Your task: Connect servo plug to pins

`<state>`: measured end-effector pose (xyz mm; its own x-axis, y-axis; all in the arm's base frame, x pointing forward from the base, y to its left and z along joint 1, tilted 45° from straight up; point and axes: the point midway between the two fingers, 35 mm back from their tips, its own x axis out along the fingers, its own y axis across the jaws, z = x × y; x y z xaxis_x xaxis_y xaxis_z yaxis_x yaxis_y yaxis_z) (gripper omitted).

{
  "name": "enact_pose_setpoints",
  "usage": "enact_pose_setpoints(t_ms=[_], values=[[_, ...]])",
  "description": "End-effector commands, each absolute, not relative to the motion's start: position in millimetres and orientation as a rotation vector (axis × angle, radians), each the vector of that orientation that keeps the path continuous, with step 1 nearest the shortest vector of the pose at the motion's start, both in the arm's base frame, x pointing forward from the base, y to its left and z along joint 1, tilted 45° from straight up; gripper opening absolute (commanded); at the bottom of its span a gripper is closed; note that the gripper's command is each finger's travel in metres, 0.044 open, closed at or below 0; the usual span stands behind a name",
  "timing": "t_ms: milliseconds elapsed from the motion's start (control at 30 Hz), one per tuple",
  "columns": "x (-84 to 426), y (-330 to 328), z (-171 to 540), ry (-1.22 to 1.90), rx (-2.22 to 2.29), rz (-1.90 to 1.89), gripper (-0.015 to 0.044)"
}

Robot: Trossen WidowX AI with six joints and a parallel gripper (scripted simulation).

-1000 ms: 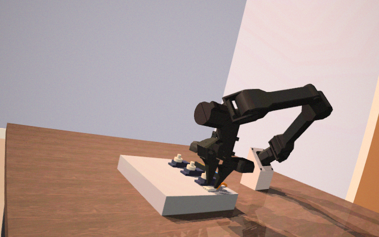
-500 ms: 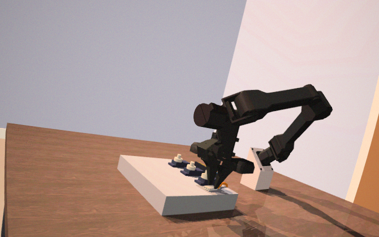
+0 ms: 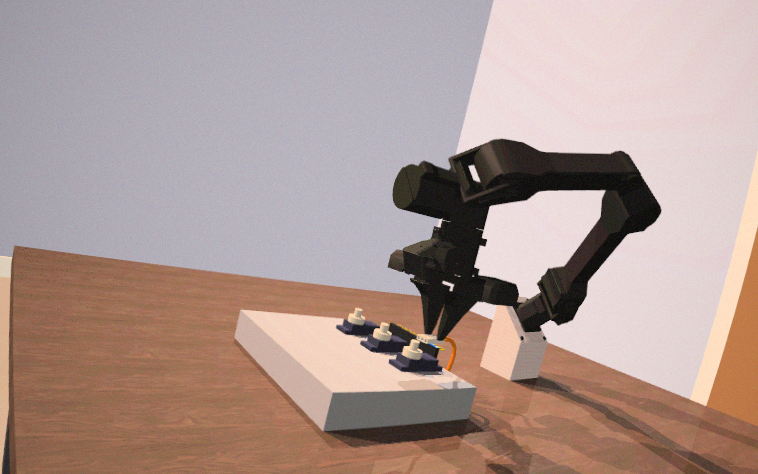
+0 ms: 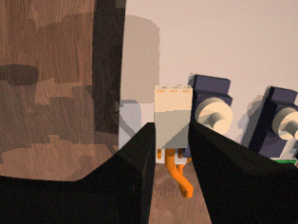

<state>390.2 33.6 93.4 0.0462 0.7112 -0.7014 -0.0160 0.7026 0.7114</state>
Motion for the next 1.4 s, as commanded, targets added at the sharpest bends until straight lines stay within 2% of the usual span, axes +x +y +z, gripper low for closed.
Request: enact_pose_setpoints(t_ms=[0, 1367], values=[[380, 27, 94, 1.433, 0.616, 0.602, 0.0], [232, 5, 54, 1.481, 0.706, 0.524, 0.0]])
